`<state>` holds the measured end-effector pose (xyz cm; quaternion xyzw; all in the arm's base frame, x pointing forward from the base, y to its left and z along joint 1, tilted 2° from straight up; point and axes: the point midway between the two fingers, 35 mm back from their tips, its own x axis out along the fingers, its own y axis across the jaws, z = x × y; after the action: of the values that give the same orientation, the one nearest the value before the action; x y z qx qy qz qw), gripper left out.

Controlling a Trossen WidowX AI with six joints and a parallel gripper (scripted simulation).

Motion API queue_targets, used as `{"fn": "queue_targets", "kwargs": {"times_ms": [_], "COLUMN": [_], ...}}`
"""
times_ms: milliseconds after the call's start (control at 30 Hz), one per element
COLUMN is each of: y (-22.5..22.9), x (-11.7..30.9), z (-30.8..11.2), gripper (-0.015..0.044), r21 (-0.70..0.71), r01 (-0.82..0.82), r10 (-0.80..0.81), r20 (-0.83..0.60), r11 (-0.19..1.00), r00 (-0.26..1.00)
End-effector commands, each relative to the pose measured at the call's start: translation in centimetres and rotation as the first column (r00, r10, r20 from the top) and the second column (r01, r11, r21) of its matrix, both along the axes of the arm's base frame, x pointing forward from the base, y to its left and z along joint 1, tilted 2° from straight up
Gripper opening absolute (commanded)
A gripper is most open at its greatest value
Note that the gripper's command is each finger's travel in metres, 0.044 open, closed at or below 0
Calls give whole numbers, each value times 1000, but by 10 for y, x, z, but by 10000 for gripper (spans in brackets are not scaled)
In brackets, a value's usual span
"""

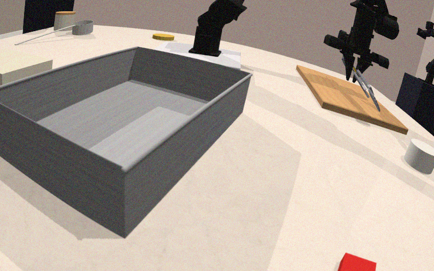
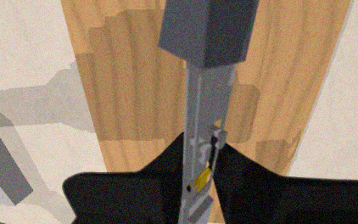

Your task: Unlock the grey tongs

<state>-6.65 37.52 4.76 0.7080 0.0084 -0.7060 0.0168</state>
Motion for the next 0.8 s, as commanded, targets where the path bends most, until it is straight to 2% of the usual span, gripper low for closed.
{"fn": "queue_targets", "kwargs": {"times_ms": [0, 700, 767], "y": [0, 0, 0], "x": [0, 0, 0], "z": [0, 0, 0], "gripper": [-124, 427, 440], "r21": [0, 0, 0], "r01": [0, 0, 0], "r10": [0, 0, 0], "r20": [0, 0, 0], "r11": [1000, 1000, 1000], "r00": [1000, 1000, 1000]}}
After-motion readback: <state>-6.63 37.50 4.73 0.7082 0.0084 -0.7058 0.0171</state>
